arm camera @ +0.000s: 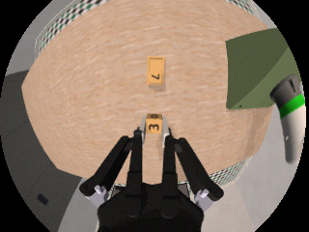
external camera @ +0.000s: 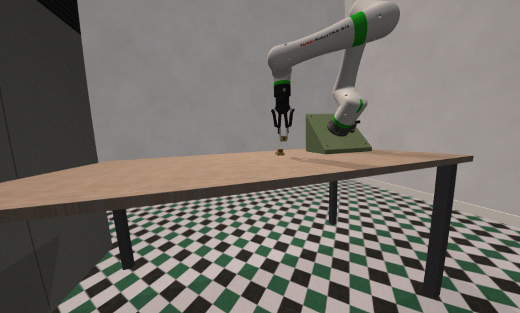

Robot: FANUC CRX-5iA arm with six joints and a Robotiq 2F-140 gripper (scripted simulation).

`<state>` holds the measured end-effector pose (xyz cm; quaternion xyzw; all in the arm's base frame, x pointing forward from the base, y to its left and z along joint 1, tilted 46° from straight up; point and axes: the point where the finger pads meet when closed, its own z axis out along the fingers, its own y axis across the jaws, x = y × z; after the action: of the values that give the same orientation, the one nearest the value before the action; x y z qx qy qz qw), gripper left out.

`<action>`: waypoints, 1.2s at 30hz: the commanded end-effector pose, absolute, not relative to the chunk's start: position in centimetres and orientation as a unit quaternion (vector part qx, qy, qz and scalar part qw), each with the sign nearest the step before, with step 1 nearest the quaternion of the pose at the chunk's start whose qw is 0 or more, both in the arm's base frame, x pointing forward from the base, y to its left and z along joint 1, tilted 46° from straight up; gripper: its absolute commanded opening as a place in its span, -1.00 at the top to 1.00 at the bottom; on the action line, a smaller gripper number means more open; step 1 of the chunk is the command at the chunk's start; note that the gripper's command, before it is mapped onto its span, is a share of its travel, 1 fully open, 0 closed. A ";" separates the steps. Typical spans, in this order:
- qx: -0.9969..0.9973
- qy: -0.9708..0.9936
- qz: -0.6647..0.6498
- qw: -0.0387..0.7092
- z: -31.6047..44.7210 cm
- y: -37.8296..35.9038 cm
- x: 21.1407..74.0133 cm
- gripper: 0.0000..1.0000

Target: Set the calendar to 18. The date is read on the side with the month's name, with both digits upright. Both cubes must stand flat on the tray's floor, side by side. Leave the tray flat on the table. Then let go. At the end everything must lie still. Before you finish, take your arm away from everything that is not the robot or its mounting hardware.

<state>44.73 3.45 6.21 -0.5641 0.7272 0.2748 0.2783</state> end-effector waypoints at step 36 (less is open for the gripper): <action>-0.564 0.727 0.275 0.278 0.4 9.5 45.6 0.66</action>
<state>45.58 9.50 0.44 -0.5640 0.7272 0.2747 0.2784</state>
